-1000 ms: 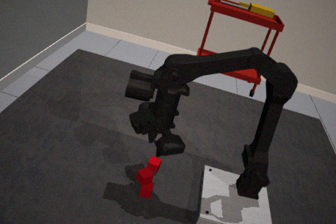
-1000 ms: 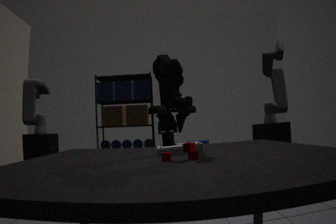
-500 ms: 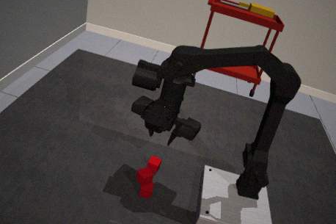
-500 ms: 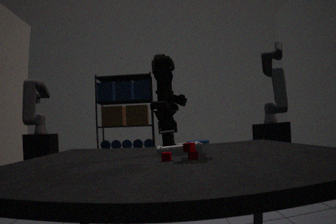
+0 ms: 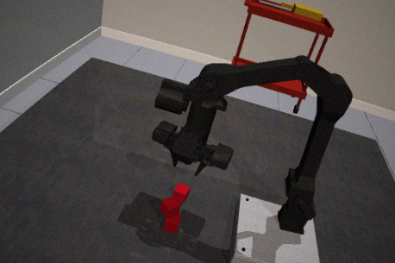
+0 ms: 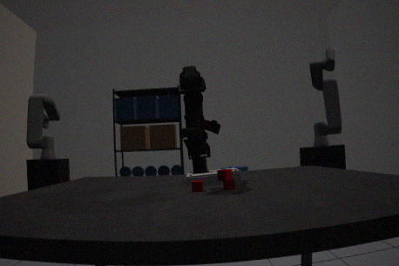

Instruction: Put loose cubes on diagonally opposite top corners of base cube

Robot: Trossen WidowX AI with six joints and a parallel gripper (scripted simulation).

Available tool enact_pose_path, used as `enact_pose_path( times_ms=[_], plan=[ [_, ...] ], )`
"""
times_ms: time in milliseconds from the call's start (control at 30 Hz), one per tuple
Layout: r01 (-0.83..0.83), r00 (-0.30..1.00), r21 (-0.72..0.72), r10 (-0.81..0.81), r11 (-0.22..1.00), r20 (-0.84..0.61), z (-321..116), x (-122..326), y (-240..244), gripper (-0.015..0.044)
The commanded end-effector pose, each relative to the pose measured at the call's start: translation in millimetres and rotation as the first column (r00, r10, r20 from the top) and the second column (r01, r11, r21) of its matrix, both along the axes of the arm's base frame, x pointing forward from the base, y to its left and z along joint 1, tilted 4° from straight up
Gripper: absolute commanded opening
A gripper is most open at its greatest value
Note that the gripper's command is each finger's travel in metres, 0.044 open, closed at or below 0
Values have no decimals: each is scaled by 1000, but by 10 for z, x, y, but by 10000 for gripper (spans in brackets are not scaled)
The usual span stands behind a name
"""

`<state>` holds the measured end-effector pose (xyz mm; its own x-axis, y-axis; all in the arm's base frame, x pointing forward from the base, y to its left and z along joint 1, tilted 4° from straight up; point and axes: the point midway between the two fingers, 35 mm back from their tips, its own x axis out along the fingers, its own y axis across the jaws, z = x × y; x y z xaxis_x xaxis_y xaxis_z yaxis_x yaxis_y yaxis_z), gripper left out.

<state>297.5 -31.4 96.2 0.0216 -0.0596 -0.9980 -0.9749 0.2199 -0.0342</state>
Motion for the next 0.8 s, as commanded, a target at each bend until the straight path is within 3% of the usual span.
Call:
enact_pose_path(
  times_ms=[0, 767],
  plan=[
    [-7, 1000, -2, 7, 1000, -14, -313, -34, -21, 265],
    [-7, 1000, -3, 7, 1000, -14, -651, -29, -42, 265]
  ],
)
